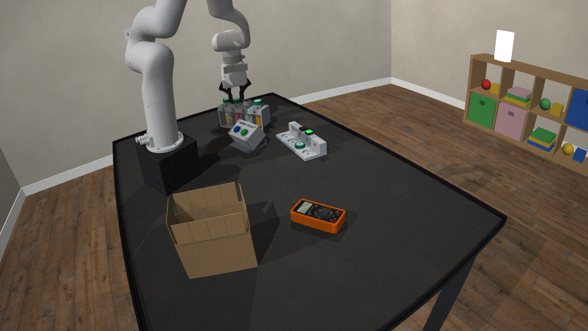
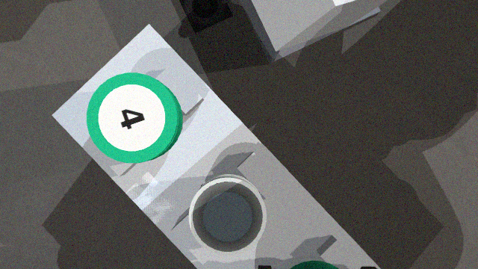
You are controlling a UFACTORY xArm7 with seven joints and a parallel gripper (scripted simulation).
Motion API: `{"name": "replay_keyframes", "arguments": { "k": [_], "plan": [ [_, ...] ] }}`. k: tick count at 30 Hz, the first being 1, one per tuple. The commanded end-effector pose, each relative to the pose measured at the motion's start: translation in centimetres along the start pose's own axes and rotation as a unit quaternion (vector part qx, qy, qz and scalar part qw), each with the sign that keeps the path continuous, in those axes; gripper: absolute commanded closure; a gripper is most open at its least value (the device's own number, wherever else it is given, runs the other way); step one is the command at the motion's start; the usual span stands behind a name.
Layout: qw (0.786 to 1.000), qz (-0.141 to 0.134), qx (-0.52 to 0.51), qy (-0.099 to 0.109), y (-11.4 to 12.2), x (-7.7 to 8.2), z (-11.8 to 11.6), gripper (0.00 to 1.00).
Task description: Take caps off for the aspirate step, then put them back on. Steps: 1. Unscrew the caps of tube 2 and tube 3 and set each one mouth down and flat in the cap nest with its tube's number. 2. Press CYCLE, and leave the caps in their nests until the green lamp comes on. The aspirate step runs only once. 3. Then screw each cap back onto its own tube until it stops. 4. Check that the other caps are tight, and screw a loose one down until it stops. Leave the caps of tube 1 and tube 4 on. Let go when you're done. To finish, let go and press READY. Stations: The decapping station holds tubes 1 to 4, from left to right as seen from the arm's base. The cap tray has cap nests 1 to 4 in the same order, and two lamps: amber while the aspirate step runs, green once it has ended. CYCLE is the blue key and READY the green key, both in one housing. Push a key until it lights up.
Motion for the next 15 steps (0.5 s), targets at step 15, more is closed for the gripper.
{"name": "replay_keyframes", "arguments": {
  "k": [15],
  "plan": [
    [0.993, 0.002, 0.117, -0.006, 0.15, 0.17, 0.00, 0.54]
  ]
}}
Point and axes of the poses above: the point where the finger pads meet when closed, its own x axis back along the fingers, its own z axis across the jaws, y = z × x, the point moved 9 cm from there along x, back along the fingers, and after that the axes turned 8 degrees about x, right-handed, at the moved point
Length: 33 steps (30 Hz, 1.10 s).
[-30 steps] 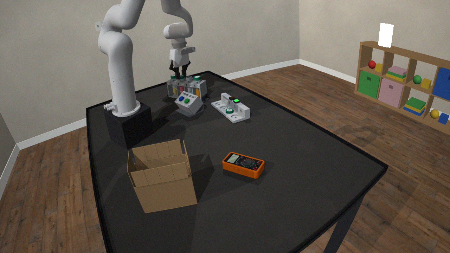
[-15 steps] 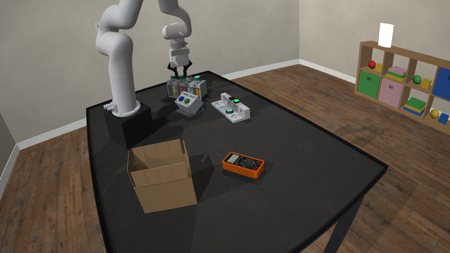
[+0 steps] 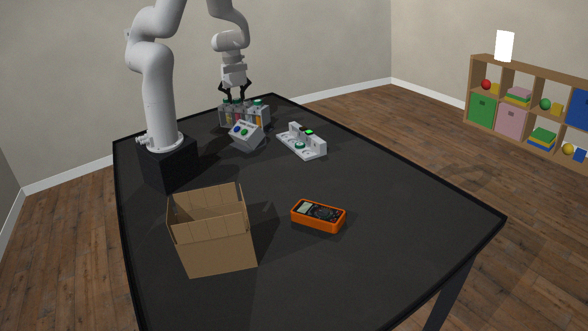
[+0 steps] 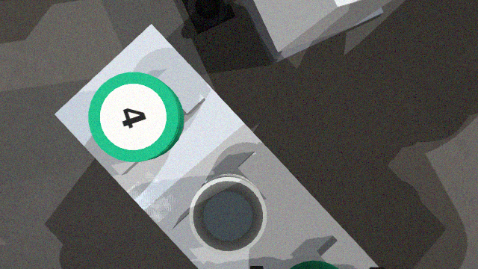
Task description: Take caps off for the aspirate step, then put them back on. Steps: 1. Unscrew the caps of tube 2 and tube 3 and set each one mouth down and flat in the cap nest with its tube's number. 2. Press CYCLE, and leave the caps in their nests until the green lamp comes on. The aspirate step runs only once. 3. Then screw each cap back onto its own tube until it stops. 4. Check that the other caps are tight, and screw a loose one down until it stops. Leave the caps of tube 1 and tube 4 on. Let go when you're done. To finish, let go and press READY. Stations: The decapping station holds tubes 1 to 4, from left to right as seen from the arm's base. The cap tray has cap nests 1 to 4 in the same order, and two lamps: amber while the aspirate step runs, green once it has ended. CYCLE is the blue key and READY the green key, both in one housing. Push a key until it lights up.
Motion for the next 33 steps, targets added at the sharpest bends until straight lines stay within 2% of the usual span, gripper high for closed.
{"name": "replay_keyframes", "arguments": {
  "k": [1, 7, 9, 11, 14, 17, 24, 26, 27, 28, 33],
  "plan": [
    [0.990, -0.001, 0.139, -0.002, 0.09, 0.19, -0.10, 0.54],
    [0.961, -0.001, 0.276, -0.003, 0.10, 0.19, -0.08, 0.54],
    [0.961, -0.001, 0.276, -0.003, 0.10, 0.19, -0.08, 0.54],
    [0.932, -0.001, 0.362, -0.002, 0.09, 0.19, -0.09, 0.54],
    [0.911, 0.000, 0.412, -0.003, 0.10, 0.18, -0.08, 0.54],
    [0.879, 0.000, 0.477, -0.003, 0.09, 0.18, -0.07, 0.54],
    [0.786, 0.001, 0.618, -0.003, 0.09, 0.19, -0.07, 0.54],
    [0.786, 0.001, 0.618, -0.003, 0.09, 0.19, -0.07, 0.54],
    [0.753, 0.000, 0.658, -0.002, 0.09, 0.18, -0.10, 0.54],
    [0.740, 0.000, 0.673, -0.002, 0.09, 0.18, -0.10, 0.54],
    [0.740, 0.000, 0.673, -0.002, 0.09, 0.19, -0.10, 0.54]
  ]
}}
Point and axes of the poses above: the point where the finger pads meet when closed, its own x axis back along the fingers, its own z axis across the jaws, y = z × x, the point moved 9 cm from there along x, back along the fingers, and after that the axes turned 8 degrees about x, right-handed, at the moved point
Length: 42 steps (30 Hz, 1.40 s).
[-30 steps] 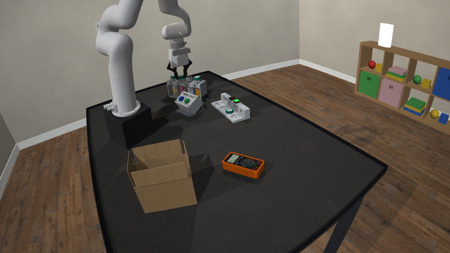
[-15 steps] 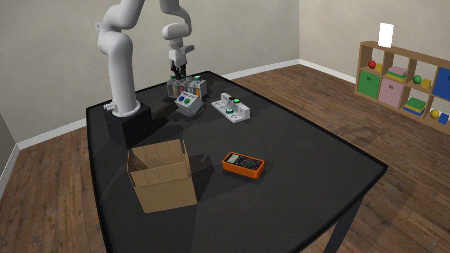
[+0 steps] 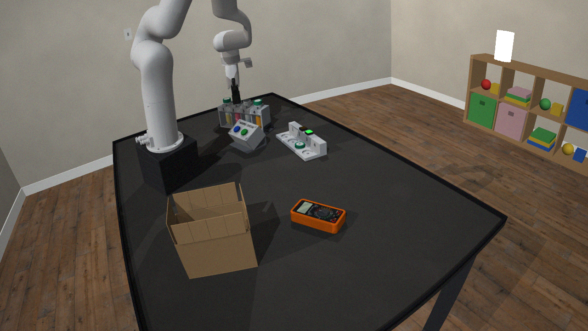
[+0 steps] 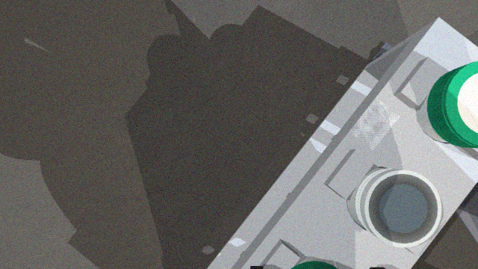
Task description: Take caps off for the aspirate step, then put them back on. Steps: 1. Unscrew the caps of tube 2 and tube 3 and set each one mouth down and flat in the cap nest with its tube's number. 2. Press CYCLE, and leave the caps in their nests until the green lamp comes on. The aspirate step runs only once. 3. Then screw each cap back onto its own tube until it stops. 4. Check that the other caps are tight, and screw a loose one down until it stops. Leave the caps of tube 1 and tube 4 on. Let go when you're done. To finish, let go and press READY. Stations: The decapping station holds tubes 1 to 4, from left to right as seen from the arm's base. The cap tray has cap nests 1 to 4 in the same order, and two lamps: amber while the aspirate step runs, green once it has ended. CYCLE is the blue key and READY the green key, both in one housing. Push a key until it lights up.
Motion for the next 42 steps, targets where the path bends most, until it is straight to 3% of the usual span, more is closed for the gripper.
{"name": "replay_keyframes", "arguments": {
  "k": [1, 2, 3, 17, 25, 27, 34, 42],
  "plan": [
    [1.000, -0.013, 0.026, 0.000, -0.33, 0.13, -0.13, 0.54],
    [1.000, -0.013, 0.026, 0.000, -0.33, 0.13, -0.13, 0.54],
    [1.000, -0.013, 0.026, 0.000, -0.33, 0.13, -0.13, 1.00],
    [1.000, -0.013, 0.026, 0.000, -0.33, 0.13, -0.13, 1.00],
    [0.985, -0.013, -0.174, 0.002, -0.34, 0.11, -0.13, 1.00],
    [0.985, -0.013, -0.174, 0.002, -0.34, 0.11, -0.13, 1.00],
    [0.939, -0.012, -0.342, 0.004, -0.34, 0.09, -0.13, 1.00],
    [0.854, -0.011, -0.520, 0.007, -0.34, 0.07, -0.13, 1.00]
  ]
}}
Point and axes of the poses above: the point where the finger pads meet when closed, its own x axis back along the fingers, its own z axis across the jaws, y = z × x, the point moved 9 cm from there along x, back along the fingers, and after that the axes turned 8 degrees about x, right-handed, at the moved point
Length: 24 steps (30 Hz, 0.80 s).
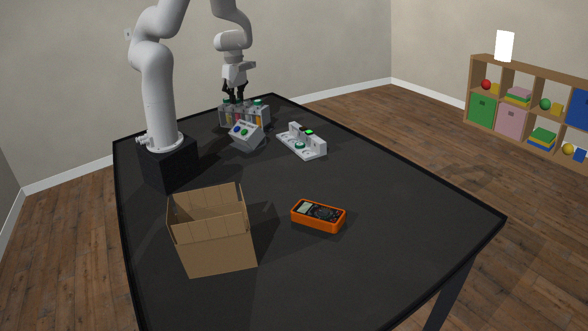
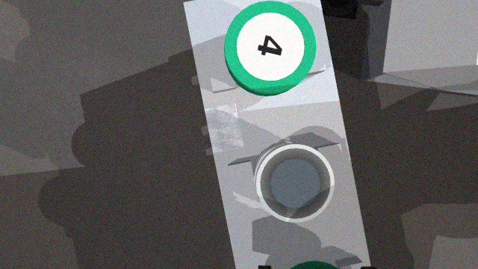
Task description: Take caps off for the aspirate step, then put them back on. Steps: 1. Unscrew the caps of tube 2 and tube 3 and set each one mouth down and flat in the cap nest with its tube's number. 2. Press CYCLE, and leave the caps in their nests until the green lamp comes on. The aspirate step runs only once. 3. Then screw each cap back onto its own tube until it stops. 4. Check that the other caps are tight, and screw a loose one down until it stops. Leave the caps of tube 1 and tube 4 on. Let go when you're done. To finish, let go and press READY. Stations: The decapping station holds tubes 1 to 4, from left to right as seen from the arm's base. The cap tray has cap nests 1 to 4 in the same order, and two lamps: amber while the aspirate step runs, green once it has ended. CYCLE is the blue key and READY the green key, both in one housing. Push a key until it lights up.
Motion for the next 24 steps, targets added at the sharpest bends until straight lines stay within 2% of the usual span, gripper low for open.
{"name": "replay_keyframes", "arguments": {
  "k": [1, 8, 15, 16, 24],
  "plan": [
    [0.993, 0.013, -0.114, -0.012, 0.35, 0.11, 0.05, 1.00],
    [0.968, 0.011, -0.250, -0.014, 0.36, 0.09, 0.05, 1.00],
    [0.968, 0.011, -0.250, -0.014, 0.36, 0.09, 0.05, 1.00],
    [0.968, 0.011, -0.250, -0.014, 0.36, 0.09, 0.05, 0.54],
    [0.968, 0.011, -0.250, -0.014, 0.36, 0.09, 0.05, 0.54]
  ]
}}
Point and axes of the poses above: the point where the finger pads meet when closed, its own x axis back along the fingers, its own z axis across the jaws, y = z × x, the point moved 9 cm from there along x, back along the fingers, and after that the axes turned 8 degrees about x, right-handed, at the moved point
